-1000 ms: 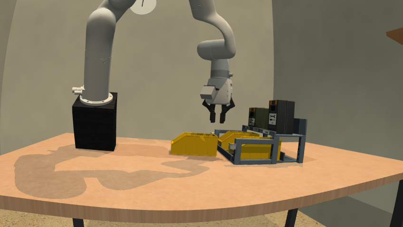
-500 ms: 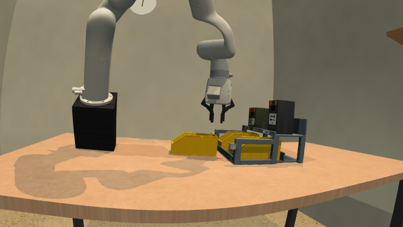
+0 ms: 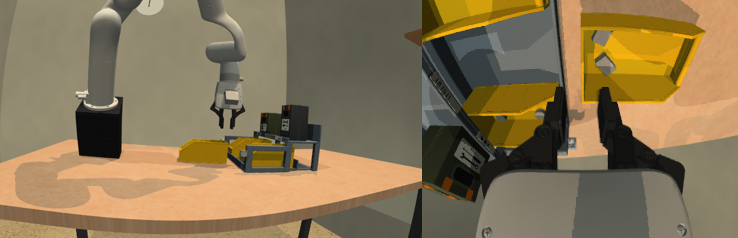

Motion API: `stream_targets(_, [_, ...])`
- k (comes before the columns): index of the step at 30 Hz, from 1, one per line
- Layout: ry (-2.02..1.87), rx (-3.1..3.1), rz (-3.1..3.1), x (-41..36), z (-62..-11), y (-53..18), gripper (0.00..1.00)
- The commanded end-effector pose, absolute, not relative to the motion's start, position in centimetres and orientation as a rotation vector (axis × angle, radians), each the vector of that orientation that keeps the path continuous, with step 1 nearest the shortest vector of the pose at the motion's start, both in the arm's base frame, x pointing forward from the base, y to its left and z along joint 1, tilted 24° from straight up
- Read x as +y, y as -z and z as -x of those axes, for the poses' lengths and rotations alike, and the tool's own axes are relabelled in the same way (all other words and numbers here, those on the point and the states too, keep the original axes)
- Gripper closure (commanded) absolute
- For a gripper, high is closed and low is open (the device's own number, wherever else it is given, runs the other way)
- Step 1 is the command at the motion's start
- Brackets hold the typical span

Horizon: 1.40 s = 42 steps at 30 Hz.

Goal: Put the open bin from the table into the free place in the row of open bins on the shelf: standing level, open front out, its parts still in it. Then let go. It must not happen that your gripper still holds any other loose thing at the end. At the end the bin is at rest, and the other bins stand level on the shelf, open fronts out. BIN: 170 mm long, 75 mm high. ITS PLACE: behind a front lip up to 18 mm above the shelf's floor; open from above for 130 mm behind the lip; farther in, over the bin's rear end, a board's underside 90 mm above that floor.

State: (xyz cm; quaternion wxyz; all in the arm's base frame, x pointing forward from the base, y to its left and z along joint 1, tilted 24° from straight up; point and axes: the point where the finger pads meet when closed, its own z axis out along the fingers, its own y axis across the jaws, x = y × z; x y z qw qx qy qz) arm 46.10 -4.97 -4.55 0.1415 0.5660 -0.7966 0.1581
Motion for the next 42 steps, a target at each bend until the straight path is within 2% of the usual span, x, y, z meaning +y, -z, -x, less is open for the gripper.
stream_targets(1, [-0.455,-2.298,-1.64,-4.91,-46.26,4.43,0.67])
stream_targets(42, [-0.451,-2.28,-1.661,-4.79,-46.18,4.45,0.67])
